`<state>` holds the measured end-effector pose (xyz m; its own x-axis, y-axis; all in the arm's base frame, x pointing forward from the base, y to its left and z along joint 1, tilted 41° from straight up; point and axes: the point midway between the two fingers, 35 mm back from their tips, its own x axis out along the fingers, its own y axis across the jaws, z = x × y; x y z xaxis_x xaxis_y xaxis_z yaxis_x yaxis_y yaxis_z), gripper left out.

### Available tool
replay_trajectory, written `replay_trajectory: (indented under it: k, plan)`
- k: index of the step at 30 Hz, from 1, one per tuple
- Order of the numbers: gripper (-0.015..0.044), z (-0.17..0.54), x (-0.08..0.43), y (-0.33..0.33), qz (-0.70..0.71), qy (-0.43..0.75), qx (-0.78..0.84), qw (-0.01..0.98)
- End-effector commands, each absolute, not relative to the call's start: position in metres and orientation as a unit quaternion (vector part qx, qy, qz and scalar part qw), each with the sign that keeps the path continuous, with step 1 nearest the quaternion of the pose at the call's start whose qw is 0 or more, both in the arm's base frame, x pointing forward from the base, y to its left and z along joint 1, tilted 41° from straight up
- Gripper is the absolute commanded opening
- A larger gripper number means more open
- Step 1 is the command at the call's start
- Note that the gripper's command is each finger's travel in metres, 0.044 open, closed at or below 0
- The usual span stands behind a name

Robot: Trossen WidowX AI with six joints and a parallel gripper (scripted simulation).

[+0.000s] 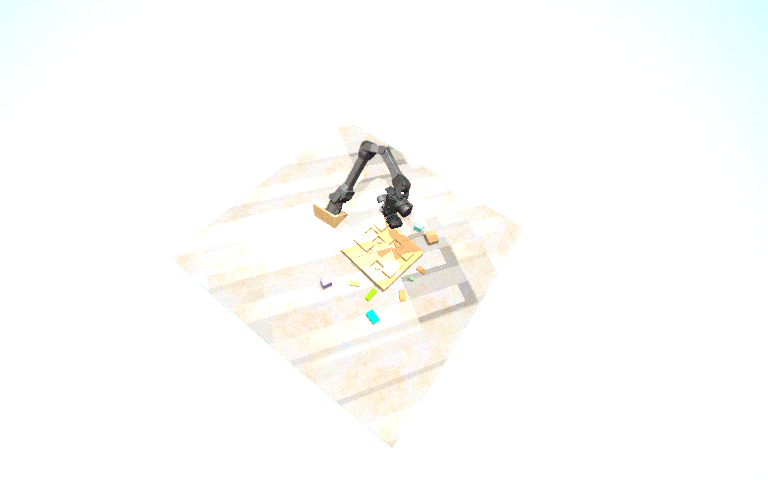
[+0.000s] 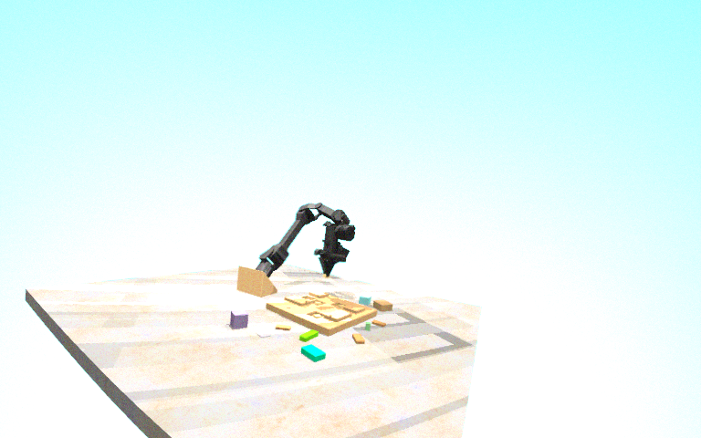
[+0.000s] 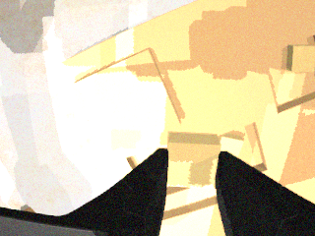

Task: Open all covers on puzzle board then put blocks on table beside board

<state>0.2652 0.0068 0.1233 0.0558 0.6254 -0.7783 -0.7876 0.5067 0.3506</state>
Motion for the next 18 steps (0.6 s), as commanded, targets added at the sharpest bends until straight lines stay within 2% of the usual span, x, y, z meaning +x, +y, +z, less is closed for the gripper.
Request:
replay_trajectory:
  k: [1,18]
  plan:
    - [0.008,0.134,0.274,0.017,0.489,0.481,-0.083,0.723]
    - [0.008,0.171,0.297,0.06,0.492,0.476,-0.081,0.725]
